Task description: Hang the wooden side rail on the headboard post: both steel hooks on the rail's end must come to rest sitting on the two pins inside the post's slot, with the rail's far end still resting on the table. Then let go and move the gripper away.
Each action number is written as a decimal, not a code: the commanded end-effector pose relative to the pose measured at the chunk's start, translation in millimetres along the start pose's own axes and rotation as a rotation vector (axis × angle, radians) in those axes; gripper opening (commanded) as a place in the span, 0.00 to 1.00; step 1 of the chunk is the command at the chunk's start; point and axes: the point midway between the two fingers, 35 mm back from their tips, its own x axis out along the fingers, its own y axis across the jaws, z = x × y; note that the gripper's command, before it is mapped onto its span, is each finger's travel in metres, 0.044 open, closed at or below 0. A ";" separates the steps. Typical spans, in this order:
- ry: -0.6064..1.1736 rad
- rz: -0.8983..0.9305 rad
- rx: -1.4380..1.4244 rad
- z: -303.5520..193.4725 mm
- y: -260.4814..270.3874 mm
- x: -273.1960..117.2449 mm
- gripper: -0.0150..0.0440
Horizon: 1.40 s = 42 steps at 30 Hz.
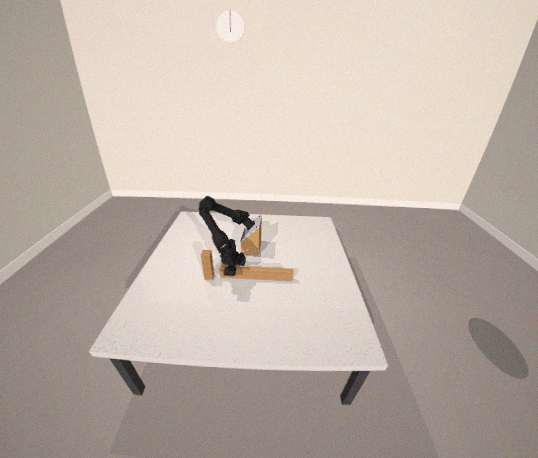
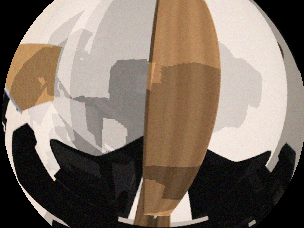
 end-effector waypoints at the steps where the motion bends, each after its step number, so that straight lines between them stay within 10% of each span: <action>1: -0.001 -0.006 -0.006 1.3 -1.4 -3.6 0.25; 42: -0.001 -0.006 -0.006 1.3 -1.4 -10.4 0.25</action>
